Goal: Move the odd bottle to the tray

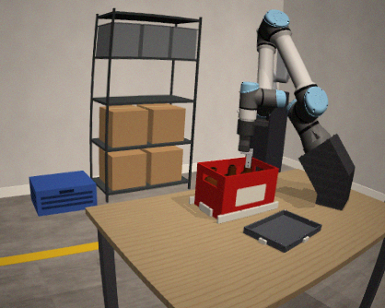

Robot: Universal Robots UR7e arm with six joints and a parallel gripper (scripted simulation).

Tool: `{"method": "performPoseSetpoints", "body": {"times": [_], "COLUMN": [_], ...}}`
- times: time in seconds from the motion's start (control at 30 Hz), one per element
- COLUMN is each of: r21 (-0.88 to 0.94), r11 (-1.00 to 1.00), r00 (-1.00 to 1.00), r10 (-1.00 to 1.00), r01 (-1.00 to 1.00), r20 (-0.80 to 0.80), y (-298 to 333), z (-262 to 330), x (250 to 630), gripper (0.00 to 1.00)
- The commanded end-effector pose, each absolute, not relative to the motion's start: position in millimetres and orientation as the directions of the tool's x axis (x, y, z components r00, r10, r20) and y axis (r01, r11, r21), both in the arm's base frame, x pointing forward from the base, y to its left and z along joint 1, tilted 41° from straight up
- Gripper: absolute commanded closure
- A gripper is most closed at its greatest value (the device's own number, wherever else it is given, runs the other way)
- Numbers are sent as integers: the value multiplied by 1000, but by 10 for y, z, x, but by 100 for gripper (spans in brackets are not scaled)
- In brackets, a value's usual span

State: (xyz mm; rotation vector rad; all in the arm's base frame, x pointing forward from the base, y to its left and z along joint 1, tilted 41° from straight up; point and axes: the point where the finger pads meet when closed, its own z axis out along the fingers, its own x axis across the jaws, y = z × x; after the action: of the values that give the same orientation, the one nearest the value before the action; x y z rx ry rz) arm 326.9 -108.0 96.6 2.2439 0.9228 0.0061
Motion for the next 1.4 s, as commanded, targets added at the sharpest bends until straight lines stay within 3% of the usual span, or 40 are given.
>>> {"method": "performPoseSetpoints", "body": {"times": [0.0, 1.07, 1.1, 1.37], "r21": [609, 609, 609, 609], "r11": [-501, -501, -501, -501], "r00": [746, 746, 746, 746], "r10": [619, 619, 619, 619], "r01": [615, 615, 615, 615], "r20": [-245, -245, -245, -245], "y": [-1020, -649, -649, -649], "z": [1044, 1506, 1506, 1506], "x": [3246, 3090, 3090, 3090], "gripper": [0, 0, 100, 100]}}
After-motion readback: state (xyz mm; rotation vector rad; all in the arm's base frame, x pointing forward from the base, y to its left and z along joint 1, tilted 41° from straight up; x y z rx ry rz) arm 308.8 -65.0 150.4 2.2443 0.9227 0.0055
